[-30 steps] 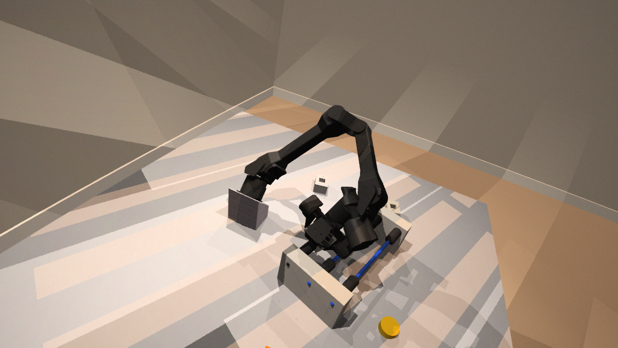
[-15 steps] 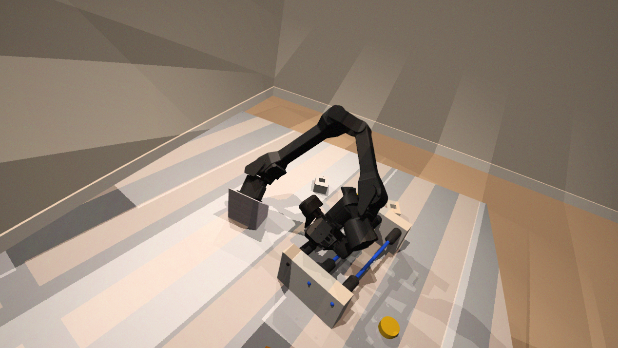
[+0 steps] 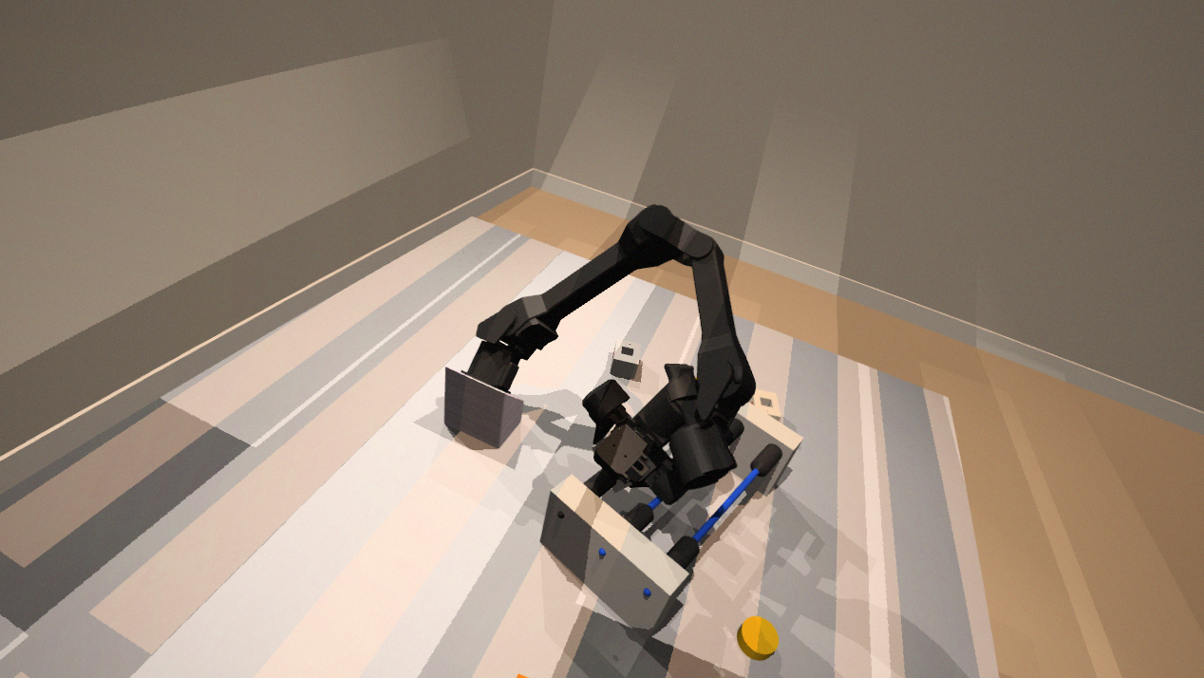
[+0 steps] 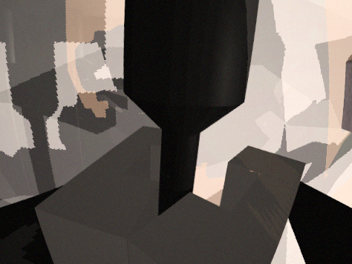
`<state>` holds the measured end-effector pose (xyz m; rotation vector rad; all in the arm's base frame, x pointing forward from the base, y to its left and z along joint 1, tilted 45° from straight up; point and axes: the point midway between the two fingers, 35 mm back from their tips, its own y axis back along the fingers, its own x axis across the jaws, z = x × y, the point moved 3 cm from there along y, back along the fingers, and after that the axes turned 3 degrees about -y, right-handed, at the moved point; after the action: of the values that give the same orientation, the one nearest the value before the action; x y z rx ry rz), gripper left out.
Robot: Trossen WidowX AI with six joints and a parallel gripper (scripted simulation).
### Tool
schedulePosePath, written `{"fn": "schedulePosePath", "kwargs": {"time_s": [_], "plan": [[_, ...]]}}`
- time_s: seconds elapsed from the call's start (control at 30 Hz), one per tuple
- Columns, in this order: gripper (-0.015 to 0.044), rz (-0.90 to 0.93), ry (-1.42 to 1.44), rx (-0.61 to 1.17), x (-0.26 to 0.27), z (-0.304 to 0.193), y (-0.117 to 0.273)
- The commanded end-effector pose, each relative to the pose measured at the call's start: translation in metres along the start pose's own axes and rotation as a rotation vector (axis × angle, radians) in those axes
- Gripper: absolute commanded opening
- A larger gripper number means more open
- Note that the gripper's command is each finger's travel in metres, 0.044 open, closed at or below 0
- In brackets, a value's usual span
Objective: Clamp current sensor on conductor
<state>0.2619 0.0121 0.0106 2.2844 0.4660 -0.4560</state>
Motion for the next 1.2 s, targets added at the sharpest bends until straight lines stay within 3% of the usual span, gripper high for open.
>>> {"fn": "schedulePosePath", "kwargs": {"time_s": [0.0,0.9,1.17], "plan": [[0.0000,-0.020,-0.013,0.005,-0.0047,-0.0003,0.0006],[0.0000,-0.020,-0.013,0.005,-0.0047,-0.0003,0.0006],[0.0000,0.147,-0.013,0.002,-0.0060,0.0006,0.0057]]}}
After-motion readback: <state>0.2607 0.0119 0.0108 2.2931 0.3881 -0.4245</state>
